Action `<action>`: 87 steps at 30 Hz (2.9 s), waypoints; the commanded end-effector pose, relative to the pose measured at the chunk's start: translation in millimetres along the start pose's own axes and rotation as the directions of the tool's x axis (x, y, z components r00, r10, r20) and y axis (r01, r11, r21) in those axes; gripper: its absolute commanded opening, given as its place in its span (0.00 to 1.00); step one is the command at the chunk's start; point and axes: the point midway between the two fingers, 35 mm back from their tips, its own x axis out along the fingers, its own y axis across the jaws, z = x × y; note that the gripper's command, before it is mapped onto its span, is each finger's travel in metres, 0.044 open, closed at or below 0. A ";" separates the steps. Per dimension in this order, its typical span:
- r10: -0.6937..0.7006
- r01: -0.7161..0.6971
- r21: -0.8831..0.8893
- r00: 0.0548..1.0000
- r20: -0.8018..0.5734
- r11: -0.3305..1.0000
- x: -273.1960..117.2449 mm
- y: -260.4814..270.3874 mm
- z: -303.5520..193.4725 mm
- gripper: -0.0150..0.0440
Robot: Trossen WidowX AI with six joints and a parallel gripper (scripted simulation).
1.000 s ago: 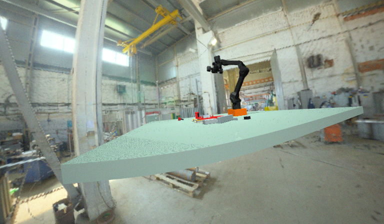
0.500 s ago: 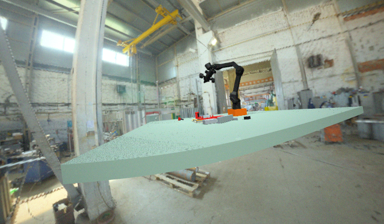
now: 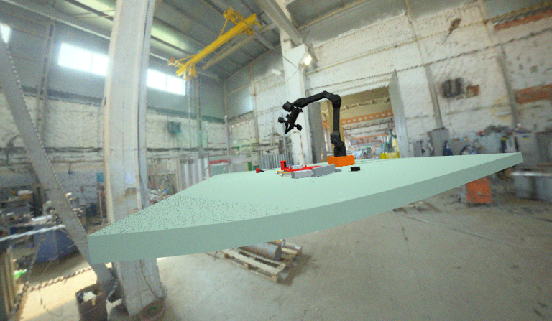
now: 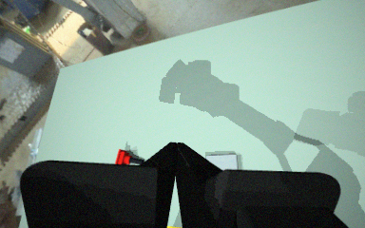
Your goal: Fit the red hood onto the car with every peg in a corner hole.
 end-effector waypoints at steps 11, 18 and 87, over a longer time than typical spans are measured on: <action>-0.215 0.265 0.089 0.904 -0.370 0.960 47.4 -10.3 -131.6 0.25; -0.366 0.461 0.081 0.789 -0.493 0.884 54.2 -29.3 -196.1 0.25; -0.419 0.528 0.072 0.743 -0.521 0.846 98.2 -36.2 -237.5 0.25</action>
